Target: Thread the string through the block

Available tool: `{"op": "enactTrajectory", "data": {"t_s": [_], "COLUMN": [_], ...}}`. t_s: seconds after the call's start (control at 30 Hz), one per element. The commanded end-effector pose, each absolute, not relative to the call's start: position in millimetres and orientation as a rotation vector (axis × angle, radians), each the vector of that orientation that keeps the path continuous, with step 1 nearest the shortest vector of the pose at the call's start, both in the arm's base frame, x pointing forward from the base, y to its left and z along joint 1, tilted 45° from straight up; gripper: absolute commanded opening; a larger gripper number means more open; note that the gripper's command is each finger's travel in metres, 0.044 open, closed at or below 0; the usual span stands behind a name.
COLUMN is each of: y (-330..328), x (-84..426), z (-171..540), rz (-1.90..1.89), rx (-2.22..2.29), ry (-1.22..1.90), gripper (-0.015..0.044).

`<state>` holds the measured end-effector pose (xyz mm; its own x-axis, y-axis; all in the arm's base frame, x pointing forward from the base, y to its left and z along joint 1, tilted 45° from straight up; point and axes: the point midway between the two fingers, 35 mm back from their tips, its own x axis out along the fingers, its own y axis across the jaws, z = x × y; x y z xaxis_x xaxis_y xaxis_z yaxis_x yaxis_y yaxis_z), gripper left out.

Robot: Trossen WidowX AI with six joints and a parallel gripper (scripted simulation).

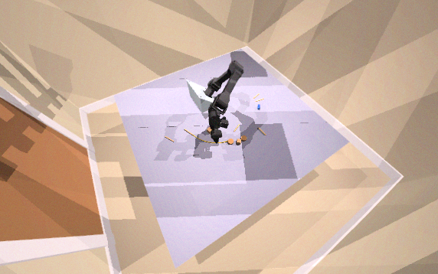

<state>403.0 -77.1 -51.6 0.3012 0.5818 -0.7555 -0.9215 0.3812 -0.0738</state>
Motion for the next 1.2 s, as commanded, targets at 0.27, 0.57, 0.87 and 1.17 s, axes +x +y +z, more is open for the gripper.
{"op": "enactTrajectory", "data": {"t_s": [0.27, 0.57, 0.87, 1.17], "y": [-74.1, -73.5, -73.1, -73.1], "x": [304.6, 304.6, 304.8, 304.8], "z": [-61.4, -61.5, -61.5, -61.5], "rz": [1.441, 1.438, 1.436, 1.436], "rx": [-0.383, -0.379, -0.375, -0.376], "ry": [0.897, 0.897, 0.896, 0.896], "gripper": [0.044, 0.044, 0.0242, 0.019]}}
